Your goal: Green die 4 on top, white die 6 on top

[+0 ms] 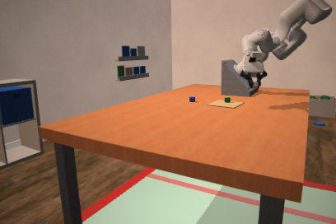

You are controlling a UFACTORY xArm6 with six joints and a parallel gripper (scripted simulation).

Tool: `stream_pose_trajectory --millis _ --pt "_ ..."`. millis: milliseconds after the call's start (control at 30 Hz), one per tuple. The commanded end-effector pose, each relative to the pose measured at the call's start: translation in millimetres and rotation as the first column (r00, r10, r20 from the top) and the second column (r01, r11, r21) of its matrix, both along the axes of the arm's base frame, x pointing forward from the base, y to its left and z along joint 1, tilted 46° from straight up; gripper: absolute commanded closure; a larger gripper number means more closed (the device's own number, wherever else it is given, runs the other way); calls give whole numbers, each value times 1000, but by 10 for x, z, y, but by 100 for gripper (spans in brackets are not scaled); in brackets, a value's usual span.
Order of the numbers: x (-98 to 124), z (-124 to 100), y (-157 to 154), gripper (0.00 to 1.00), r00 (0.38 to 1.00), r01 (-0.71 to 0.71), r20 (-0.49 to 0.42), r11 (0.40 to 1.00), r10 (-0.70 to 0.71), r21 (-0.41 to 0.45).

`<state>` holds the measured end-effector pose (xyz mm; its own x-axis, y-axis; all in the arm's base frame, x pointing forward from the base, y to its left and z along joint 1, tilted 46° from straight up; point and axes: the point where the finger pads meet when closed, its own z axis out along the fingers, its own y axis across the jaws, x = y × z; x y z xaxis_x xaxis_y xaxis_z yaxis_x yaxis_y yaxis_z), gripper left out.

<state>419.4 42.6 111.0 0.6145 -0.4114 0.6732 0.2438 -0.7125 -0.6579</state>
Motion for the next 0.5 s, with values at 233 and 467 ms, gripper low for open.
stream_pose_trajectory --millis 233,467 --pt "-24 0 36 79 956 181 214 978 -199 103" --pt "-31 0 21 79 942 210 243 971 -233 115"
